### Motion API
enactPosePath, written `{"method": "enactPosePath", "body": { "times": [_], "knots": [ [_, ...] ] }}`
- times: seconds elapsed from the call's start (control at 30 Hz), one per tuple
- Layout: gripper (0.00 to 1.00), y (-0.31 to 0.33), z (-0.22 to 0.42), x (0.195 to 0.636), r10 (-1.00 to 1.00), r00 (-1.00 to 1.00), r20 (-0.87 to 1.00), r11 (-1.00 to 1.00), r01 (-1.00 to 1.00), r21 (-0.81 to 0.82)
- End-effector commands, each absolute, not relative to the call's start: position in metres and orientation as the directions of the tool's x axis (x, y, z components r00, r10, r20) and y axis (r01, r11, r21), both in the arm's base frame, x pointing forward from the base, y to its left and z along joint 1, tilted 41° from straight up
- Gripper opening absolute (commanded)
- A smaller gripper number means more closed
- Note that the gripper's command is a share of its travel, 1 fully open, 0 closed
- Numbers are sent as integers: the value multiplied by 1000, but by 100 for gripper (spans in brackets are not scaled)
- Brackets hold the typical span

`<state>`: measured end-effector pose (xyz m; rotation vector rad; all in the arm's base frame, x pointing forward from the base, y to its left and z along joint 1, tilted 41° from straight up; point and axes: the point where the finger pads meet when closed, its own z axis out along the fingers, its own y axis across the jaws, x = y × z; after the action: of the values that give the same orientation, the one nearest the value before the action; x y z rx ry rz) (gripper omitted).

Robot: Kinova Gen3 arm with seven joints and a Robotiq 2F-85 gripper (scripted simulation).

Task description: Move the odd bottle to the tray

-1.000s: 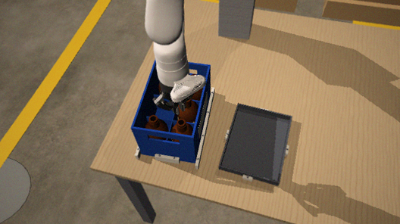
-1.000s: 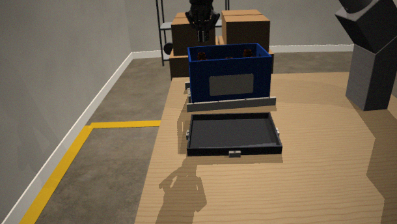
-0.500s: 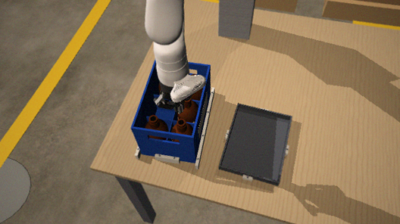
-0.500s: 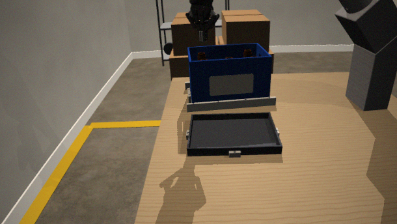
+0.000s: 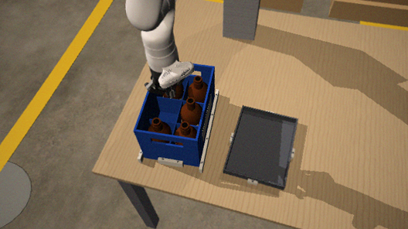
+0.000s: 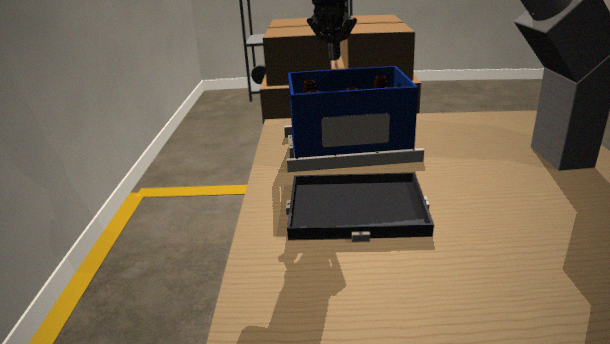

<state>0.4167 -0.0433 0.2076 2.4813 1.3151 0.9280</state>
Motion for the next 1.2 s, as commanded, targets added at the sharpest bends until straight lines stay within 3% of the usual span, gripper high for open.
{"method": "enactPosePath", "body": {
  "times": [0.0,0.3,0.97,1.0,1.17],
  "knots": [
    [0,-72,183,400,818,373,437,-563,675,478],
    [0,-103,140,347,813,361,457,-564,680,468],
    [0,-104,135,340,811,358,463,-566,680,467],
    [64,-104,135,340,811,358,463,-566,680,467],
    [64,-104,135,340,811,358,463,-566,680,467]
  ]
}}
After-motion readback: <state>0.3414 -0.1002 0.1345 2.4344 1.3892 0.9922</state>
